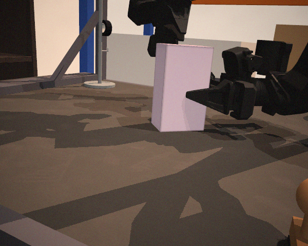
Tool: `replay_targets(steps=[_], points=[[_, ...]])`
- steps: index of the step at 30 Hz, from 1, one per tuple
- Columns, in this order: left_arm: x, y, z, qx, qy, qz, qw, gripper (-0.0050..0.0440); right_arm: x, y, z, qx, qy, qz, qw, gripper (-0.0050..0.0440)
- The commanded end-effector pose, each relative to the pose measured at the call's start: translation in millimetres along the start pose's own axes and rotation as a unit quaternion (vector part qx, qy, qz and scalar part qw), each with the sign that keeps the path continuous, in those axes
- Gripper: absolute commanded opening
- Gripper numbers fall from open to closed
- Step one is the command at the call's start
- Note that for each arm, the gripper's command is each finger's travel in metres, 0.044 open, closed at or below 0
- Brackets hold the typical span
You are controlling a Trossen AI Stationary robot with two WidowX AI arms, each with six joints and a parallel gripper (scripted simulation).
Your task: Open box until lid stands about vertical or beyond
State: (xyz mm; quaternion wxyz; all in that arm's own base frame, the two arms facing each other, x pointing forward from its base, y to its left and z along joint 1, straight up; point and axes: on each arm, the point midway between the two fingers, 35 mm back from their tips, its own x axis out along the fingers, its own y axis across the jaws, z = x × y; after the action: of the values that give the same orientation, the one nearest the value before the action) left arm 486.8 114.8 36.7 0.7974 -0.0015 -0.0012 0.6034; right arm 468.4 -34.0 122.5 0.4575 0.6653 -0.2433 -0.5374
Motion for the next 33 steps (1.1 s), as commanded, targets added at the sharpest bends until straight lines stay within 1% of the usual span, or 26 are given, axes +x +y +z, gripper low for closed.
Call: replay_targets(steps=[1, 19, 33], points=[[0.8, -4.0, 13.7, -0.015, -0.004, -0.002, 1.0, 0.0286, -11.2, 10.2, -2.5, 0.017, 0.01, 0.004, 1.0, 0.005], [0.8, -4.0, 13.7, -0.015, -0.004, -0.002, 1.0, 0.0286, -24.6, 4.1, -1.9, 0.017, 0.01, 0.005, 1.0, 0.005], [0.8, -4.0, 13.7, -0.015, -0.004, -0.002, 1.0, 0.0286, -22.5, -0.8, -2.1, 0.017, 0.01, 0.005, 1.0, 0.005]])
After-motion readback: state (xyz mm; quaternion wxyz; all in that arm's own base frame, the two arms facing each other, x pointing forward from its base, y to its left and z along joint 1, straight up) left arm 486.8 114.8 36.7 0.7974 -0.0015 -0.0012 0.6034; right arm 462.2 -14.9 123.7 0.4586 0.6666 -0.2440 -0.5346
